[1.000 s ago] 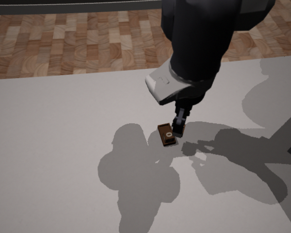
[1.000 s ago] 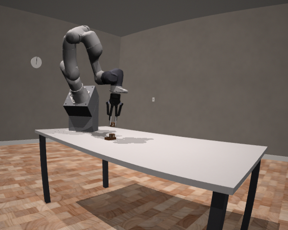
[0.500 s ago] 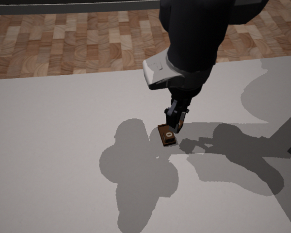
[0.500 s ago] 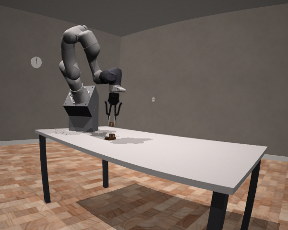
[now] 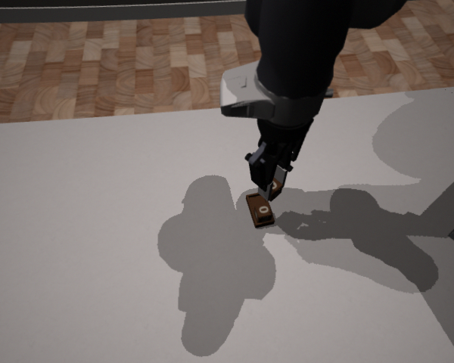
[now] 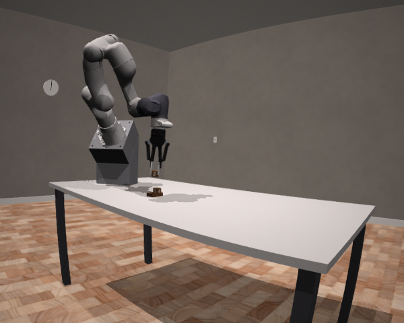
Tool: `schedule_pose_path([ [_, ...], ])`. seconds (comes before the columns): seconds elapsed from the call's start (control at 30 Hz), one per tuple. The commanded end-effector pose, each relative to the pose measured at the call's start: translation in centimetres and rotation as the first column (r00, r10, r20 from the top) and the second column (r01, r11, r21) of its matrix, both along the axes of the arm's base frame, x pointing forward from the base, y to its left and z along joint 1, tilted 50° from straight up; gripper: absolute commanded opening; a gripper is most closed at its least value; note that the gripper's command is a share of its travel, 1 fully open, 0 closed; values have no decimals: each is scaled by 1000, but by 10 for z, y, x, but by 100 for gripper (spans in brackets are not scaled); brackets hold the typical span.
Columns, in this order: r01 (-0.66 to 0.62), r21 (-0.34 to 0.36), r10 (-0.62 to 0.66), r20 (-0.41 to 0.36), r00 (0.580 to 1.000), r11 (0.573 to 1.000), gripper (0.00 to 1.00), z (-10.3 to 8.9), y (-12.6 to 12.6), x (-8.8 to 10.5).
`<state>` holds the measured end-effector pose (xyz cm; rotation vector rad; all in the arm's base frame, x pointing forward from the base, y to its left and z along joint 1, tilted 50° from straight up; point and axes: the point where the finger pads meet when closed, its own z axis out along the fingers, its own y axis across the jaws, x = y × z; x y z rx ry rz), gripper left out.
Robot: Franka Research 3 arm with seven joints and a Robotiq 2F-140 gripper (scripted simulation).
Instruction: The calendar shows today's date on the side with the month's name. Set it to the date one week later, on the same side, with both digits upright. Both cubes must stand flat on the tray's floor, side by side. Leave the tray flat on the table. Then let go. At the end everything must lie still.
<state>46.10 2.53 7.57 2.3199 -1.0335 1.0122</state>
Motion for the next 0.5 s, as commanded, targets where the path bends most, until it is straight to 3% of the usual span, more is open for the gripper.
schedule_pose_path([
  [0.0, 87, 83, -96, 120, 988, 993, 17, 5, -4, 0],
  [0.43, 170, 183, -208, 212, 955, 968, 17, 16, -9, 0],
  [0.47, 193, 215, -242, 236, 941, 958, 17, 19, -10, 1],
])
